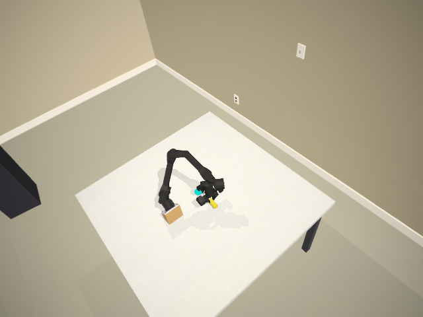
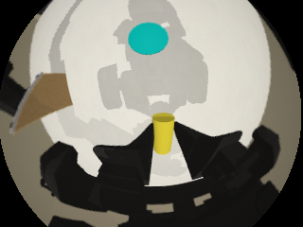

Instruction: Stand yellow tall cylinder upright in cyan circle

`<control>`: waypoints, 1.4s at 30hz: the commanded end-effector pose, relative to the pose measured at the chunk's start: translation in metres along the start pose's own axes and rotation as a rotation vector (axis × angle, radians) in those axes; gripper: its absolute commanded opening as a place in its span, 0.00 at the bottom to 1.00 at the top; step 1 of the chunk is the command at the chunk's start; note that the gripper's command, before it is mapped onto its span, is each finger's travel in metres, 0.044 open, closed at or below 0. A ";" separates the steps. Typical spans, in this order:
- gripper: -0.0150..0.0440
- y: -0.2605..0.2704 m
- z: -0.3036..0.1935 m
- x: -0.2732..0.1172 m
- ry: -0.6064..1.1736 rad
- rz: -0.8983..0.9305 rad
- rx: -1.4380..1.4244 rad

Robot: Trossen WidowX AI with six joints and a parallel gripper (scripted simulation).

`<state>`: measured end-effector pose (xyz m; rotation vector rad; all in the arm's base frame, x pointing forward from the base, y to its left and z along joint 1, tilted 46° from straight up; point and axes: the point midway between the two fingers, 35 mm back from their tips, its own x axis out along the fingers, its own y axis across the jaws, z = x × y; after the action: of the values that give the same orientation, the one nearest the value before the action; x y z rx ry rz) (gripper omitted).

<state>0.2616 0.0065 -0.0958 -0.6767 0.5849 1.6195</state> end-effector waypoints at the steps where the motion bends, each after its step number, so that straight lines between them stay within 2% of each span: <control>1: 0.43 0.002 0.000 0.002 -0.005 0.002 0.007; 42: 0.43 0.002 -0.001 -0.109 0.000 0.003 0.008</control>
<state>0.2684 -0.0632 -0.0272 -0.6465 0.5963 1.6260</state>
